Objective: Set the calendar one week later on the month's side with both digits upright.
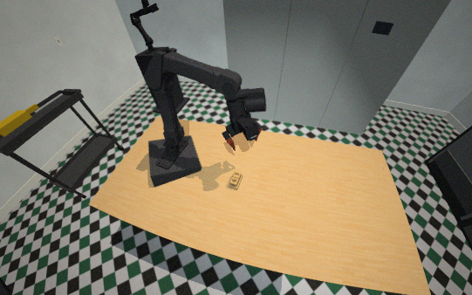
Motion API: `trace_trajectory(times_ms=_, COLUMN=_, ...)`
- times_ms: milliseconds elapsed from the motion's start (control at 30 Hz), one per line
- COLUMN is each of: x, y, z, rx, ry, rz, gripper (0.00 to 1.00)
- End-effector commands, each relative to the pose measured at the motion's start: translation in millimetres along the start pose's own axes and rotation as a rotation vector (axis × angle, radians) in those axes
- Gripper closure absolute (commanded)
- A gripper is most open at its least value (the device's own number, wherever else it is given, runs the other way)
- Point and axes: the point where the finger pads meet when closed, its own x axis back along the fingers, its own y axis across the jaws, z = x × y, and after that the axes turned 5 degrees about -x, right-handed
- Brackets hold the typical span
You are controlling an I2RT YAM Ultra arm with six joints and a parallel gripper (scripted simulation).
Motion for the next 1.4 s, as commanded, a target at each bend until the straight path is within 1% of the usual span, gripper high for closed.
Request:
trace_trajectory(times_ms=0, x=4.4, y=-8, z=-6, rx=-0.159, ry=0.028, rz=0.021, gripper=0.0)
trace_trajectory(times_ms=33, x=3.1, y=-13, z=-11, rx=-0.224, ry=0.039, rz=0.037, gripper=0.0)
trace_trajectory(times_ms=67, x=2.8, y=-14, z=-12, rx=-0.241, ry=0.042, rz=0.042, gripper=0.0)
trace_trajectory(times_ms=100, x=1.7, y=-19, z=-17, rx=-0.307, ry=0.053, rz=0.058, gripper=0.0)
trace_trajectory(times_ms=133, x=1.5, y=-20, z=-18, rx=-0.317, ry=0.055, rz=0.06, gripper=0.0)
trace_trajectory(times_ms=167, x=0.5, y=-26, z=-23, rx=-0.388, ry=0.067, rz=0.077, gripper=0.0)
trace_trajectory(times_ms=233, x=-0.3, y=-31, z=-27, rx=-0.453, ry=0.077, rz=0.093, gripper=0.0)
trace_trajectory(times_ms=267, x=-0.9, y=-35, z=-31, rx=-0.512, ry=0.086, rz=0.106, gripper=0.0)
trace_trajectory(times_ms=333, x=-0.9, y=-35, z=-31, rx=-0.512, ry=0.086, rz=0.106, gripper=0.0)
trace_trajectory(times_ms=433, x=-2.0, y=-46, z=-40, rx=-0.651, ry=0.108, rz=0.138, gripper=0.0)
trace_trajectory(times_ms=567, x=-2.5, y=-54, z=-46, rx=-0.754, ry=0.123, rz=0.161, gripper=0.0)
trace_trajectory(times_ms=733, x=-2.5, y=-56, z=-48, rx=-0.786, ry=0.128, rz=0.168, gripper=0.0)
trace_trajectory(times_ms=1367, x=-2.8, y=-56, z=-48, rx=-0.774, ry=0.129, rz=0.167, gripper=0.0)
